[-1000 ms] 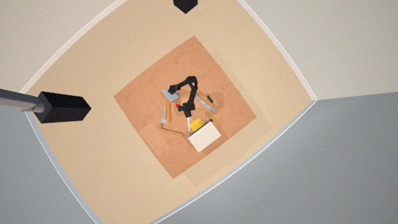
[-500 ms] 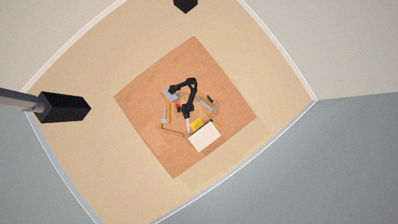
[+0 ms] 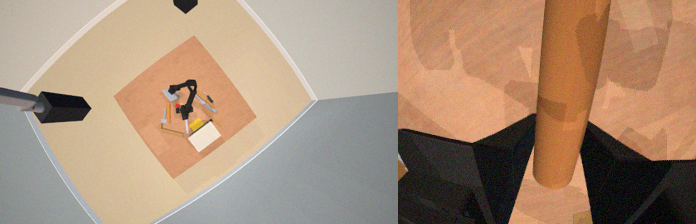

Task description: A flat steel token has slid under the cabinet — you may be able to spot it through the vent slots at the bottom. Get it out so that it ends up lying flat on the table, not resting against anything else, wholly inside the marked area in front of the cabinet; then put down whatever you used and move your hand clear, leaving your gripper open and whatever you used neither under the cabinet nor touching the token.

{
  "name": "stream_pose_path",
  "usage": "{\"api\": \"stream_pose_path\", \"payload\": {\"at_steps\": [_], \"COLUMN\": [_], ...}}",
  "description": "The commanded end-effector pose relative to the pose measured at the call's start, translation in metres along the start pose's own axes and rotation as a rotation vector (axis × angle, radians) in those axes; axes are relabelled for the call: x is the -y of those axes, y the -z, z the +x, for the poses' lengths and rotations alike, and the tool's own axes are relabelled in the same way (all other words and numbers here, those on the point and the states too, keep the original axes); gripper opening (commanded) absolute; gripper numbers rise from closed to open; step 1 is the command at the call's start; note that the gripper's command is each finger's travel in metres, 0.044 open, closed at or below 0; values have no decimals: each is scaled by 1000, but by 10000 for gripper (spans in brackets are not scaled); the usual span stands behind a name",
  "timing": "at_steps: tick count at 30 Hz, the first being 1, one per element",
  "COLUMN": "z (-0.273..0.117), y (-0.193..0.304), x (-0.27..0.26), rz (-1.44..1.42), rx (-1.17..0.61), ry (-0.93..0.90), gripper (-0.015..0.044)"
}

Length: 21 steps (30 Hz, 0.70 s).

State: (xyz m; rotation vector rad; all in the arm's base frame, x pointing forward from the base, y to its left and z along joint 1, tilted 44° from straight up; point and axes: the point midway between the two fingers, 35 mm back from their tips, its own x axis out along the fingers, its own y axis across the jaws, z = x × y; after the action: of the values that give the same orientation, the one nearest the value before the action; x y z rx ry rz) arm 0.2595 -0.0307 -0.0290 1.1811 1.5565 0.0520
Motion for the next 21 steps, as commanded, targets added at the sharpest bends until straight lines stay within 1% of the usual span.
{"api": "stream_pose_path", "payload": {"at_steps": [1, 21], "z": [-2, -2], "y": [-5, -13], "x": [4, 30], "rz": [0, 0], "rx": [7, 7], "ry": [1, 2], "gripper": [0, 0]}}
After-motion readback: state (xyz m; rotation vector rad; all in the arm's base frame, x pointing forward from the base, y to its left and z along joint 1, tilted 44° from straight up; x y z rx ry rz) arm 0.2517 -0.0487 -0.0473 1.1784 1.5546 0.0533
